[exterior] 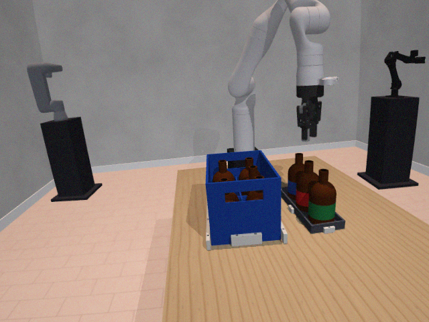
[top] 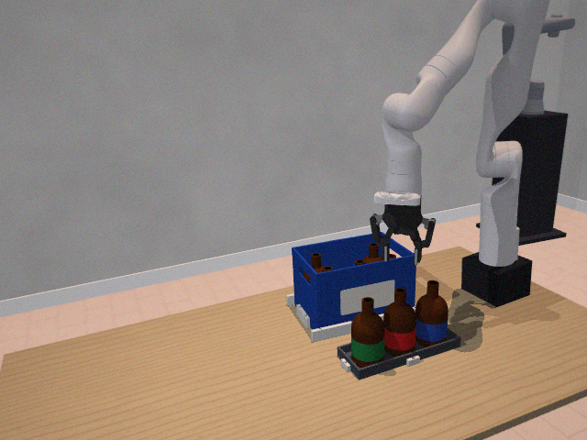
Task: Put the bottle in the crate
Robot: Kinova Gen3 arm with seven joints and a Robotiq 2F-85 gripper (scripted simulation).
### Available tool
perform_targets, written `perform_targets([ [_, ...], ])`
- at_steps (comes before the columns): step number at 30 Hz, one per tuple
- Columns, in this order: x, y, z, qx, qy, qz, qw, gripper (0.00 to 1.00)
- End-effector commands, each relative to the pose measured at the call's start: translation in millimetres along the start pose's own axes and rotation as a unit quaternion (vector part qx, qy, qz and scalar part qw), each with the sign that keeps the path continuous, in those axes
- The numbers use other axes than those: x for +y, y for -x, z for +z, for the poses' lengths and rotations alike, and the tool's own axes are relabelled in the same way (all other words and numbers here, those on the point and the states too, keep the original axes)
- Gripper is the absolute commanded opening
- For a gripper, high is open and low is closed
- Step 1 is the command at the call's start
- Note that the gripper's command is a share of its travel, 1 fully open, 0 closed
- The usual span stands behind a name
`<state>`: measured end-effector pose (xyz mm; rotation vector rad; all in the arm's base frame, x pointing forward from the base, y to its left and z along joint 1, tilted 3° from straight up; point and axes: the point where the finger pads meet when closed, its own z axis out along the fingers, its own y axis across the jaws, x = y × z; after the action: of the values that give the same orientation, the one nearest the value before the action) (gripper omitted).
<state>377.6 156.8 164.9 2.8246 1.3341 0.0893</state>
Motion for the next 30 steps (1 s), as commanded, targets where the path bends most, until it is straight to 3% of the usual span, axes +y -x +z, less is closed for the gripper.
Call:
perform_targets([
  [1, 0.2, -0.3, -0.5, 0.001, 0.0, 0.0, 1.0, 0.64],
  [30, 0.2, -0.4, 10.5, 0.001, 0.0, 0.0, 1.0, 0.64],
])
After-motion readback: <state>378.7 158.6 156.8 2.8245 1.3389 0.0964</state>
